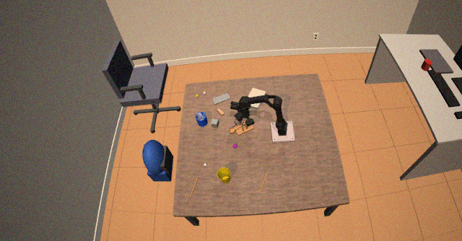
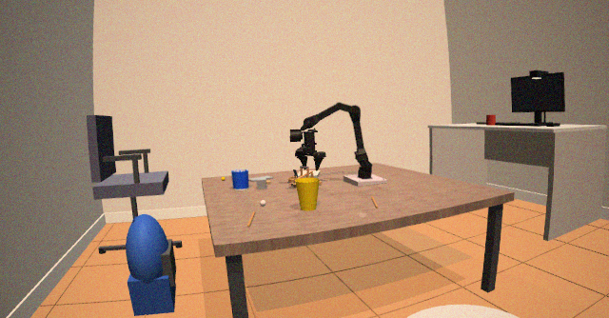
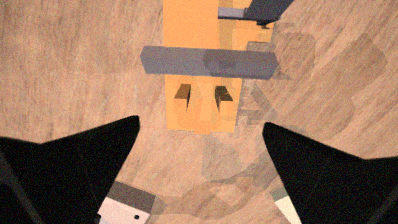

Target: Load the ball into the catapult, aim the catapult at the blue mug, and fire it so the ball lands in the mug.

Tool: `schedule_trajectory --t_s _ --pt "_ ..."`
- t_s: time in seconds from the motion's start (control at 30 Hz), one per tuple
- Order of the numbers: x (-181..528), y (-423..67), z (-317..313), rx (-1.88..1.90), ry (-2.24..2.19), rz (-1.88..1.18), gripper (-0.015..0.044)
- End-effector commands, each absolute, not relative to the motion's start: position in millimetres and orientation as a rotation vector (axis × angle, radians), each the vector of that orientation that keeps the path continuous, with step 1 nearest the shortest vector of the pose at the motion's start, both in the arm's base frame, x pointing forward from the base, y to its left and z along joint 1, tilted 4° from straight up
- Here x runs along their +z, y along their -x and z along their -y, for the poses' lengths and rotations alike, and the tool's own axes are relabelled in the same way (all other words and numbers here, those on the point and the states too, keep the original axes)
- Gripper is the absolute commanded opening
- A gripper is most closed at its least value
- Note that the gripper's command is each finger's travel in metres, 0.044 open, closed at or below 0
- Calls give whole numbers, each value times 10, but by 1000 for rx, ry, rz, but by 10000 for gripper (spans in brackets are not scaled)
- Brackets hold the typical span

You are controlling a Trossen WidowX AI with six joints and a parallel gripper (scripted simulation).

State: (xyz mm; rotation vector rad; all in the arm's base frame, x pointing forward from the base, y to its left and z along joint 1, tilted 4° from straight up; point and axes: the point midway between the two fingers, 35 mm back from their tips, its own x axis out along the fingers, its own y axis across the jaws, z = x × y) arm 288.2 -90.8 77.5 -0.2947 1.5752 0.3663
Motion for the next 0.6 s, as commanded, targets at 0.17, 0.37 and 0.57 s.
schedule_trajectory --t_s 0.17,0.37,0.57 --pt "656 -2887 911 366 304 -1571 440" --pt "558 -2886 908 366 304 -1571 440" --pt "461 -2882 905 366 304 -1571 440"
